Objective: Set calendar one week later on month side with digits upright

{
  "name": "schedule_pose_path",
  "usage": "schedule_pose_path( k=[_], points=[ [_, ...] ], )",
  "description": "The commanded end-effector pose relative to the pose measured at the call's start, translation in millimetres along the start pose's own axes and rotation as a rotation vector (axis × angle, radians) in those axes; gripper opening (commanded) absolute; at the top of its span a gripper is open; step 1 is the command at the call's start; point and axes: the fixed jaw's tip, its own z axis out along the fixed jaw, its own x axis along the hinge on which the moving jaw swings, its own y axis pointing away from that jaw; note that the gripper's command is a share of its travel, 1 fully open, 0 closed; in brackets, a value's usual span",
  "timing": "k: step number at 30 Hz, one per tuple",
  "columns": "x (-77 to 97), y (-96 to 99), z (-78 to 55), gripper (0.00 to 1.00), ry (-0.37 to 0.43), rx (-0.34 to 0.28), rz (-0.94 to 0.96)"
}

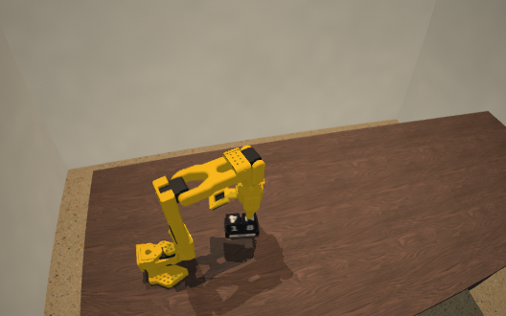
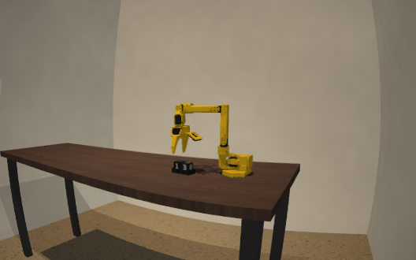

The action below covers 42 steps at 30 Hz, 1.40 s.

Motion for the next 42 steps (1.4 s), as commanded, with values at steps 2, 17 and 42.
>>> schedule_pose_path(
  k=[2,17,42],
  points=[
    [5.3,-0.7,-11.1,0.36,0.060,0.028,0.001],
    [4.7,0.6,-12.2,0.36,0.064,0.032,0.049],
    [-1.9,11.0,-21.3,0.36,0.102,0.075,0.488]
  ],
)
